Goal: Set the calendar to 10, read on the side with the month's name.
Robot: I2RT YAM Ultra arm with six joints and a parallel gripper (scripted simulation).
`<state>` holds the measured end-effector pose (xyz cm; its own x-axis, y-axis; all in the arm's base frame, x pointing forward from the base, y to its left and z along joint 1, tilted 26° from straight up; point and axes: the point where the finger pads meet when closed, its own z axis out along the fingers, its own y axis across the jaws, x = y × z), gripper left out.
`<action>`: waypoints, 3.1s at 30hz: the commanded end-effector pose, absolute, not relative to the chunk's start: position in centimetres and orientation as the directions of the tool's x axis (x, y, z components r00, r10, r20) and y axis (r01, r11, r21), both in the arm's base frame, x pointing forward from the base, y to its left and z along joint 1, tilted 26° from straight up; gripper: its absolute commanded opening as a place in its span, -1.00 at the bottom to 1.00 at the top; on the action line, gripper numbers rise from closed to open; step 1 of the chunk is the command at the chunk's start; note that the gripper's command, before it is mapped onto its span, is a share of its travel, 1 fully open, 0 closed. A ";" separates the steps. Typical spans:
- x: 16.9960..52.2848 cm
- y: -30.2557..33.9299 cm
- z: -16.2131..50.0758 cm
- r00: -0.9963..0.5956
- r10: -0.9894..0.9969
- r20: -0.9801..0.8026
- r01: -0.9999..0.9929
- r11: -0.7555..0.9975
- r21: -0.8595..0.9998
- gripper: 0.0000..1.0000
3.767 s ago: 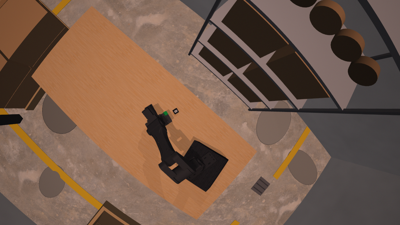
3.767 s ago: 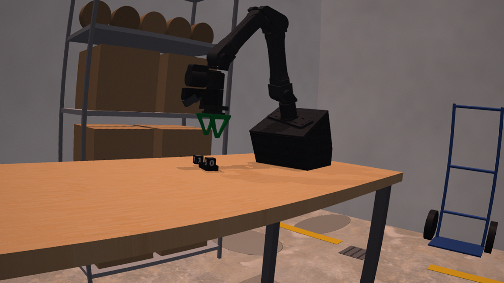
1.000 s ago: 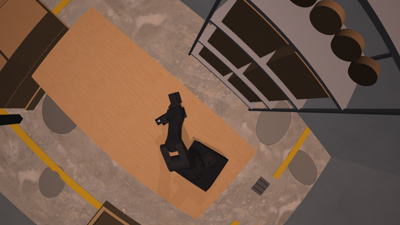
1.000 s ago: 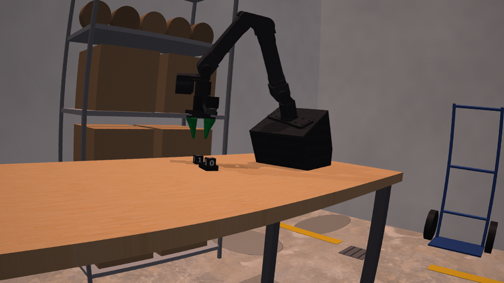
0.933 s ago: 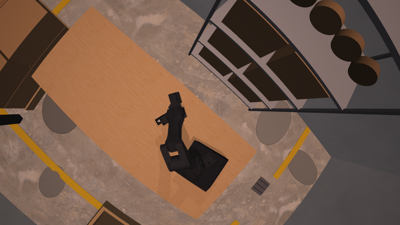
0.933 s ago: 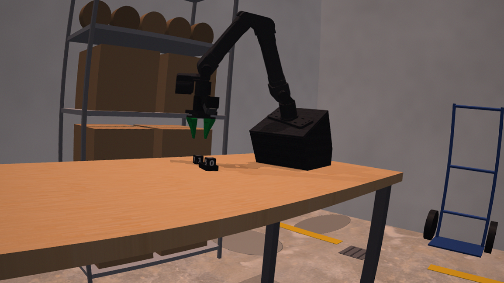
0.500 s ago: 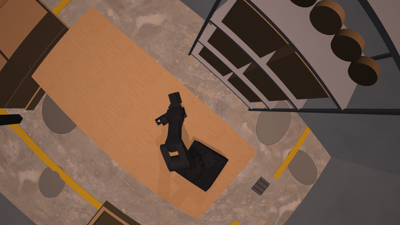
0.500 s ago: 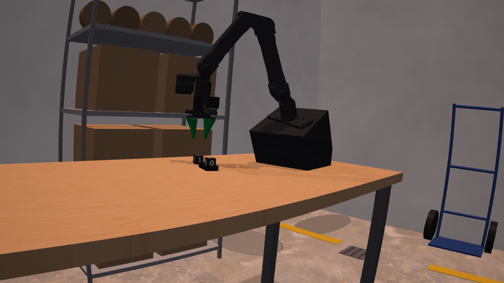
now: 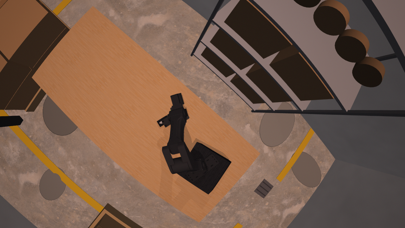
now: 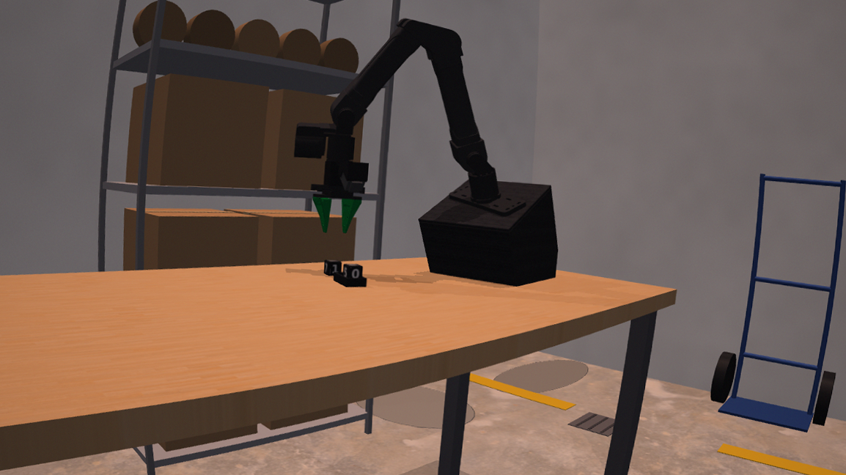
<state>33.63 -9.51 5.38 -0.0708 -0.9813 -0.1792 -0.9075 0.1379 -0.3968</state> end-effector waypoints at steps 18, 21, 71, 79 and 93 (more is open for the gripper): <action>34.1 -9.4 5.0 -0.066 -0.980 -0.187 -0.903 0.138 -0.407 -0.11; 34.3 -9.3 4.6 -0.066 -0.980 -0.187 -0.903 0.138 -0.407 -0.11; 36.0 -8.9 1.0 -0.066 -0.980 -0.187 -0.903 0.138 -0.407 -0.11; 36.0 -8.9 1.0 -0.066 -0.980 -0.187 -0.903 0.138 -0.407 -0.11; 36.0 -8.9 1.0 -0.066 -0.980 -0.187 -0.903 0.138 -0.407 -0.11</action>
<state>35.87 -8.79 0.79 -0.0652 -0.9798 -0.1888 -0.9062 0.1373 -0.3999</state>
